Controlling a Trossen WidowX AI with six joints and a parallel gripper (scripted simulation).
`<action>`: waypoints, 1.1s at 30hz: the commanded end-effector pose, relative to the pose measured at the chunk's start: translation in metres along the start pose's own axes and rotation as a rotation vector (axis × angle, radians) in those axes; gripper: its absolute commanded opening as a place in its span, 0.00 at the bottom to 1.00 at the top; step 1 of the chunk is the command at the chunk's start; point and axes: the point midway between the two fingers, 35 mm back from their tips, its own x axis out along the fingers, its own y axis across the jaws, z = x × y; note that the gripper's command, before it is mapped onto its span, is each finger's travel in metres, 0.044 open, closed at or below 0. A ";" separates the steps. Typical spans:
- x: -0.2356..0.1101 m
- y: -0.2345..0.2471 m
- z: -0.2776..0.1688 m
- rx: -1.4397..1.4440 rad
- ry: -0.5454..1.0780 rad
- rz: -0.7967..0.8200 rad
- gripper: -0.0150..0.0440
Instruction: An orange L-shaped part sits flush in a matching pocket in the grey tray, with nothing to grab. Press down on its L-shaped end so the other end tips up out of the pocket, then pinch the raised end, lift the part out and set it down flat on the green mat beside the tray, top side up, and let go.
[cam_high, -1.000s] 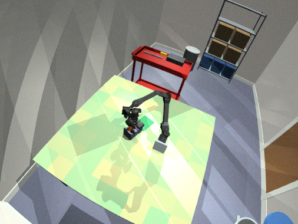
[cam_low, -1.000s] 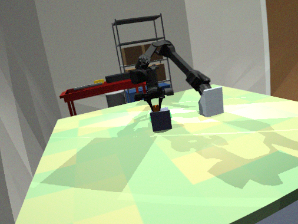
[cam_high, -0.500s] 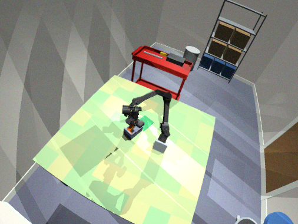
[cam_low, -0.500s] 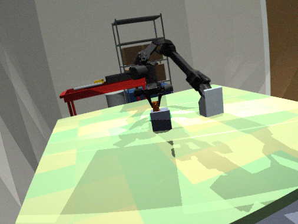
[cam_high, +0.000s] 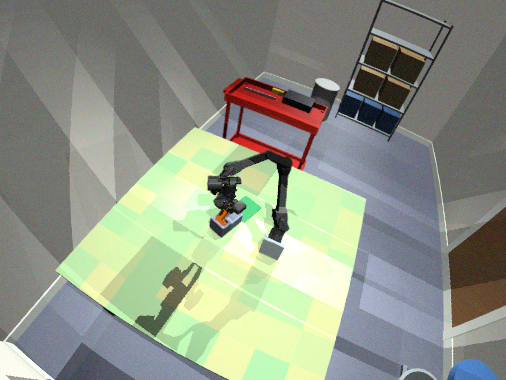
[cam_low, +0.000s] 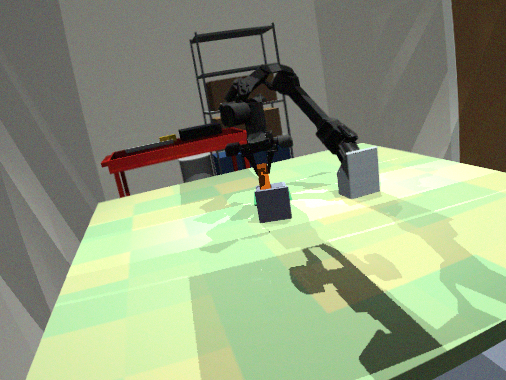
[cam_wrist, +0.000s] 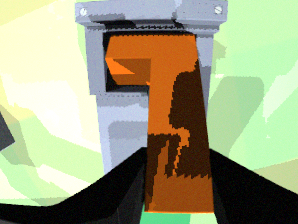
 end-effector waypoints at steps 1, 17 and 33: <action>-0.008 0.000 0.001 0.004 -0.007 0.004 0.25; -0.033 0.000 0.001 0.003 -0.008 0.004 0.25; -0.043 0.001 -0.006 0.003 -0.007 0.005 0.25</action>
